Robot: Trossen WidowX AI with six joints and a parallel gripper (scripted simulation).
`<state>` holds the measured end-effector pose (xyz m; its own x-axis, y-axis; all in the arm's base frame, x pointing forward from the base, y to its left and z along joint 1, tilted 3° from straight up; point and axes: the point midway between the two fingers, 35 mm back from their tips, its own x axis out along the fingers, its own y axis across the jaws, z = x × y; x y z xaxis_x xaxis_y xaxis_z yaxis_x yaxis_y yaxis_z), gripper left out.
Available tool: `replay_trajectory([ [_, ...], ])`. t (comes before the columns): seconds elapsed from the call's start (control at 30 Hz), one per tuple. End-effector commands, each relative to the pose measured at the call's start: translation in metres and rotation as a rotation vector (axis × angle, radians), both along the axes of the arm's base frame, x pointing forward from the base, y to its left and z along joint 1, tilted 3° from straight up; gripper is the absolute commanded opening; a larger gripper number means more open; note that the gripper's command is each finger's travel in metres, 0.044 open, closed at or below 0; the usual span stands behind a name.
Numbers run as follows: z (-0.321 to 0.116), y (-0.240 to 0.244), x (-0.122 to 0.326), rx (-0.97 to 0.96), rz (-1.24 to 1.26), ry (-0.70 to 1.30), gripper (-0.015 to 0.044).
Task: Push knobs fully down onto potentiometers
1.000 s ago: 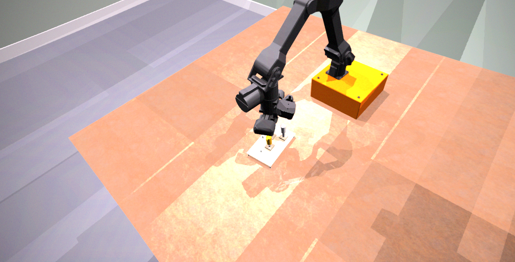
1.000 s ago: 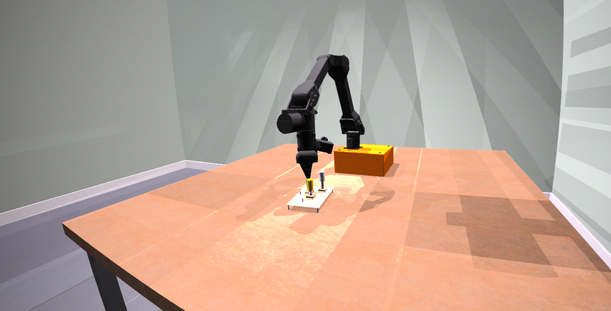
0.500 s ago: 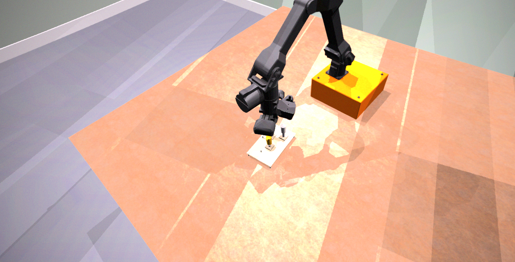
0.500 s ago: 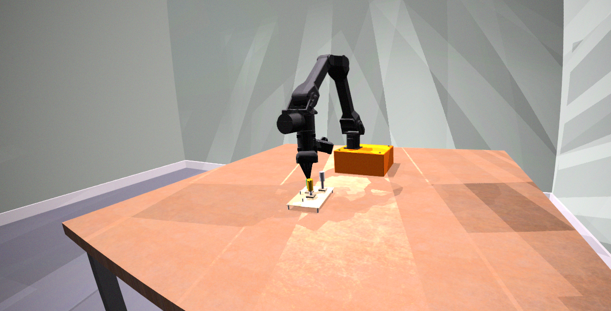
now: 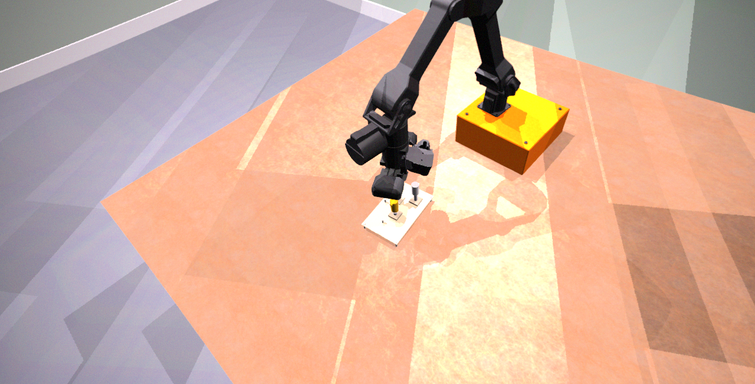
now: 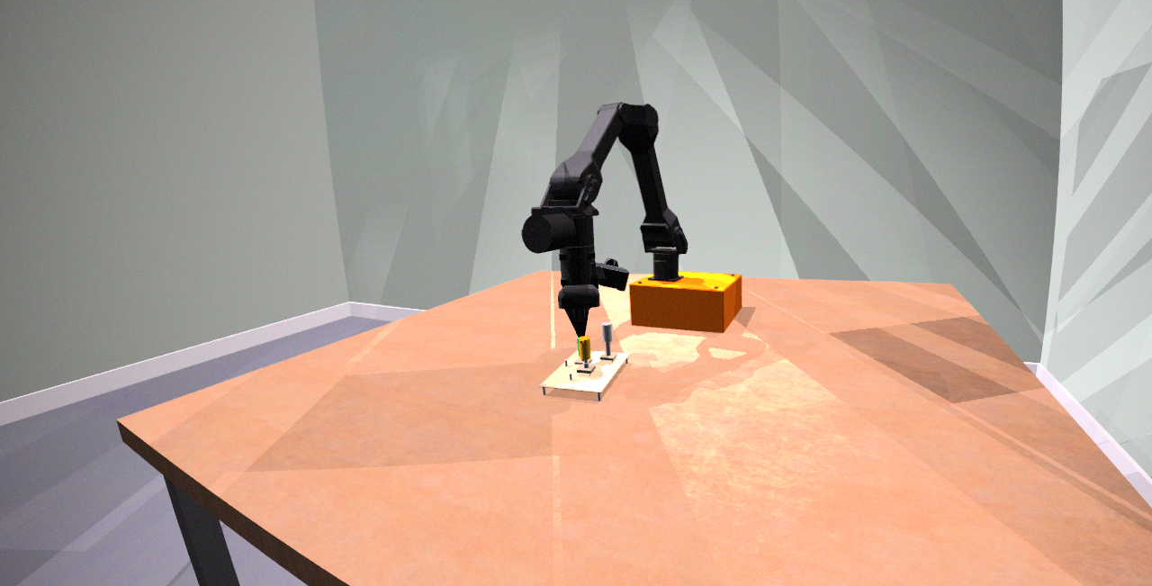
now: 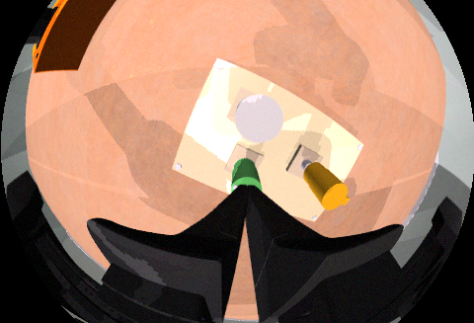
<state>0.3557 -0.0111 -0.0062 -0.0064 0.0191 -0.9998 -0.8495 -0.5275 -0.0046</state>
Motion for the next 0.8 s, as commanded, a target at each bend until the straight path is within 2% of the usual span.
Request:
replay_trajectory([
  [0.0,-0.018,0.001,0.002,0.003,0.003,0.012,0.0],
  [0.77,0.011,0.0,0.003,0.003,0.003,0.012,0.0],
])
